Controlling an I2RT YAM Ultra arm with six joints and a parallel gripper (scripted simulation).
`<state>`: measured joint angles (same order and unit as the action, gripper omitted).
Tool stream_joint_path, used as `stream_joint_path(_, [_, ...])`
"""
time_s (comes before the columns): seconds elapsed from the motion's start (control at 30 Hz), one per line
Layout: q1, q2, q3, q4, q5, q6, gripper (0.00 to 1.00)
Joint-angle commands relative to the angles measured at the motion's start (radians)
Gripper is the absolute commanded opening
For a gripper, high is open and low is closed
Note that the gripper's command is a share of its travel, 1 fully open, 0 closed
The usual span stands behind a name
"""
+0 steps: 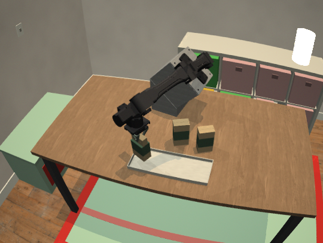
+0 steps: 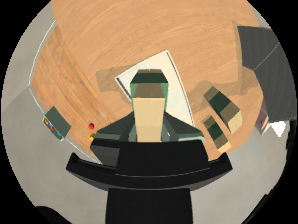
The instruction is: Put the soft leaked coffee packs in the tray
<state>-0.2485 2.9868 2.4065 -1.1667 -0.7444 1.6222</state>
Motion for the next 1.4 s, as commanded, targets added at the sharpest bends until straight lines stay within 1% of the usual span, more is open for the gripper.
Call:
stream_joint_path(0.0, [-0.037, -0.018, 0.039, -0.017, 0.007, 0.004, 0.24])
stream_joint_path(0.6, [-0.034, -0.012, 0.036, -0.010, 0.005, 0.012, 0.24])
stream_joint_path(0.67, [-0.031, -0.016, 0.031, 0.022, 0.005, 0.015, 0.24])
stream_joint_path(0.8, [-0.021, -0.016, 0.021, 0.046, 0.000, 0.027, 0.24])
stream_joint_path(0.87, [-0.014, -0.002, -0.016, 0.055, -0.001, 0.034, 0.24])
stream_joint_path(0.97, [-0.005, 0.006, -0.029, 0.080, 0.001, 0.047, 0.24])
stream_joint_path(1.07, [-0.002, 0.002, -0.032, 0.088, 0.001, 0.051, 0.24])
stream_joint_path(1.1, [0.001, -0.019, -0.015, 0.105, 0.001, 0.056, 0.24])
stream_joint_path(1.17, [0.006, -0.008, -0.040, 0.110, -0.002, 0.062, 0.24])
stream_joint_path(1.37, [0.013, -0.006, -0.039, 0.132, 0.000, 0.073, 0.24])
